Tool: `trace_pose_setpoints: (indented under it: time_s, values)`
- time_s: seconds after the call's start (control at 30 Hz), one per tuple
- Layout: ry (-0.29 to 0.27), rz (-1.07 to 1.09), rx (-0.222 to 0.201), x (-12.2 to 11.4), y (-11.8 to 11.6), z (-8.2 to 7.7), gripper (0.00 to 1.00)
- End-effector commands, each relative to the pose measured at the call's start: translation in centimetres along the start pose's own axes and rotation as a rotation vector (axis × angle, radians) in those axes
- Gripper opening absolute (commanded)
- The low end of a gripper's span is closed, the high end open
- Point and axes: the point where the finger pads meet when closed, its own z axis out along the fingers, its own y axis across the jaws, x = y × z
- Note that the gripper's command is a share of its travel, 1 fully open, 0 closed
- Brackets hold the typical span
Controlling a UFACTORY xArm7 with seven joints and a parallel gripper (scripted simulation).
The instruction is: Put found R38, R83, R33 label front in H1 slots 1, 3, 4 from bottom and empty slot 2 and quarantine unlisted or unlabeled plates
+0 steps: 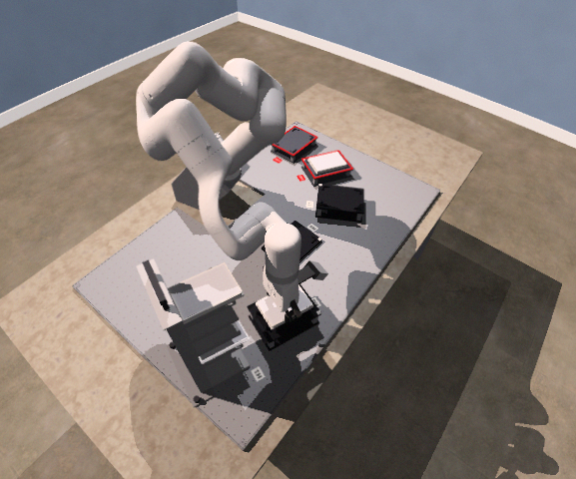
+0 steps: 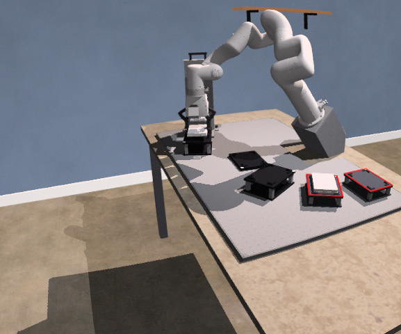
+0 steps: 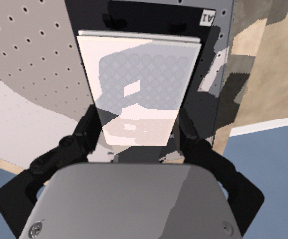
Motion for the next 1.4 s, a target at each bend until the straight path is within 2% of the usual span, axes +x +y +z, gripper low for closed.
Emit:
trace_pose_setpoints:
  time_s: [0.0, 1.37]
  values:
    - [-0.001, 0.0, -0.003, -0.1, 0.1, -0.3, 0.0]
    - [-0.001, 0.0, -0.003, -0.1, 0.1, -2.3, 0.0]
